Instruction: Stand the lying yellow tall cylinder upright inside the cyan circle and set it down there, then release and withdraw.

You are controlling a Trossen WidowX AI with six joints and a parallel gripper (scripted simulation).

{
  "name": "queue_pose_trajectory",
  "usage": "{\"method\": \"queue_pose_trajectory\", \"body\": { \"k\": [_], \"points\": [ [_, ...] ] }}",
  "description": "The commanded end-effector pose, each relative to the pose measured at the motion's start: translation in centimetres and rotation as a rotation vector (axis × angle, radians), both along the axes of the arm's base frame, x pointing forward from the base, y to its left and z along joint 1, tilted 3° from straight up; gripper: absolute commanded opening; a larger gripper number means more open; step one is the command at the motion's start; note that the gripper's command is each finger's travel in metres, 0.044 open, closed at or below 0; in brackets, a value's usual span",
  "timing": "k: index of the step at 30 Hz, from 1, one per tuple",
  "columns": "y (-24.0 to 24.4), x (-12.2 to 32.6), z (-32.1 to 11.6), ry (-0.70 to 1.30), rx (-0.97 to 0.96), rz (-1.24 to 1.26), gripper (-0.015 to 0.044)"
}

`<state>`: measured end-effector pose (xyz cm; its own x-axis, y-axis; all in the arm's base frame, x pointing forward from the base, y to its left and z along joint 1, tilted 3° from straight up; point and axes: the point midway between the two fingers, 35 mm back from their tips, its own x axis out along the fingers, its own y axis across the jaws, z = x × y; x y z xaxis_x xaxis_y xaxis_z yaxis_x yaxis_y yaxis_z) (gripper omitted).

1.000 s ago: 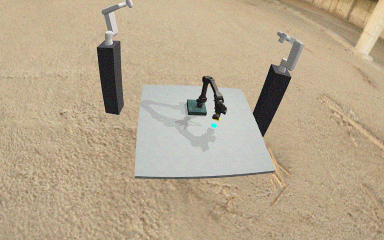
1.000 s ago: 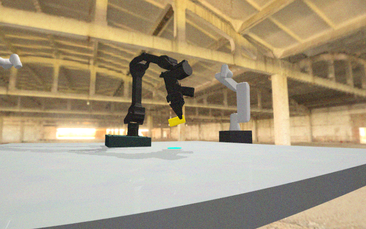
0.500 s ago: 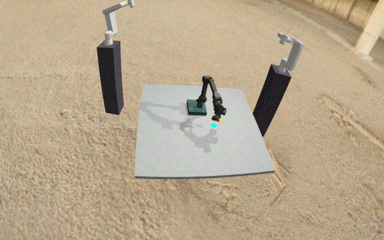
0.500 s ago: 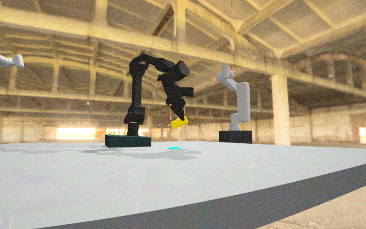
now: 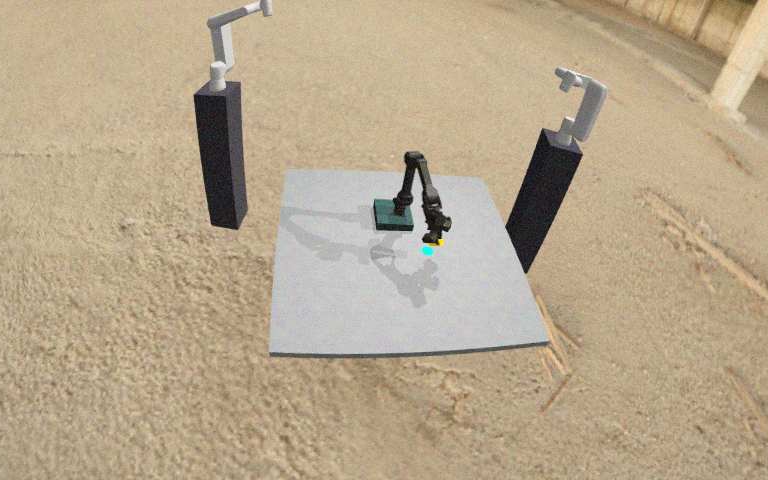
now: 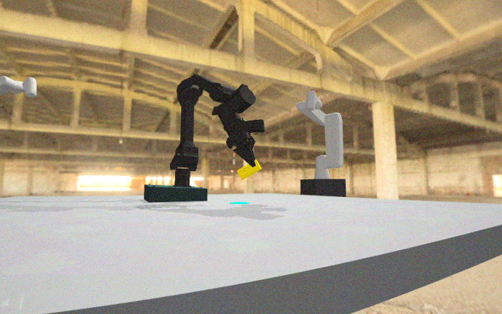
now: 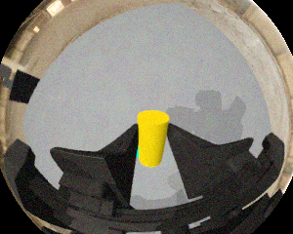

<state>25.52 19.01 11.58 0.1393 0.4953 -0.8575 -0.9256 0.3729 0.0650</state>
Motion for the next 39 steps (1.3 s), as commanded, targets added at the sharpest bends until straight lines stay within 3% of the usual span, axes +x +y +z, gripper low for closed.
{"method": "queue_pose_trajectory", "body": {
  "k": [1,39],
  "points": [
    [0.0,0.1,-0.1,0.000,0.025,-0.010,0.0105],
    [-0.1,1.8,-0.4,-0.054,0.277,-0.062,0.0105]
  ]
}}
